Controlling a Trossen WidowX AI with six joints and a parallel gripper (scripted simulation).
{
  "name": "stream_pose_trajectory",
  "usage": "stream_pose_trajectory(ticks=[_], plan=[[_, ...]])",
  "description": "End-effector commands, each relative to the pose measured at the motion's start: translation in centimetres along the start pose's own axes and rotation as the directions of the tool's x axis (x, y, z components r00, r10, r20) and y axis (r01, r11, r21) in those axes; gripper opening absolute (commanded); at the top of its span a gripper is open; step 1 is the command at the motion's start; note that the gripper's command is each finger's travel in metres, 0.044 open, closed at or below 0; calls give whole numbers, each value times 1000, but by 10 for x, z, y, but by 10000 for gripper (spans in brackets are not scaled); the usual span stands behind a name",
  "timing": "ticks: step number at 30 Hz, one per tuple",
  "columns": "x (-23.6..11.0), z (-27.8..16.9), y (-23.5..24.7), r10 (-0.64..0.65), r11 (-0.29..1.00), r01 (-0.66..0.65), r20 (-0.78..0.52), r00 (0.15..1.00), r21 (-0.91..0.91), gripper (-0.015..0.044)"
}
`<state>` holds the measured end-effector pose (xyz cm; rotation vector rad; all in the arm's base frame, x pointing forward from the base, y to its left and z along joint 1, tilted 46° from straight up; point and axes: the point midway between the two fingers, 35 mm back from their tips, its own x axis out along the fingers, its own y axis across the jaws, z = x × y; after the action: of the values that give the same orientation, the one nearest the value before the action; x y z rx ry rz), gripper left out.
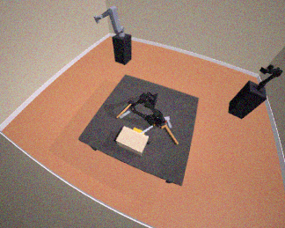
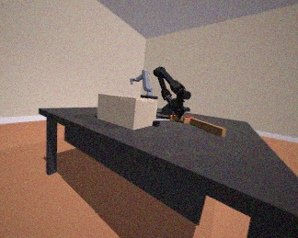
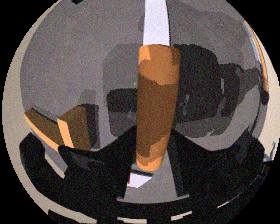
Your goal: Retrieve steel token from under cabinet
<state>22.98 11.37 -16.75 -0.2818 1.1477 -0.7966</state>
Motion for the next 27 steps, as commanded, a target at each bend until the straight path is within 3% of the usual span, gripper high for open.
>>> stream_pose_trajectory(ticks=[1, 27], plan=[[0, -3, 0, 1, 1000, -1, 9, 1000, 9, 0], [-1, -4, 8, 1, 989, -3, 9, 1000, 145, 0]])
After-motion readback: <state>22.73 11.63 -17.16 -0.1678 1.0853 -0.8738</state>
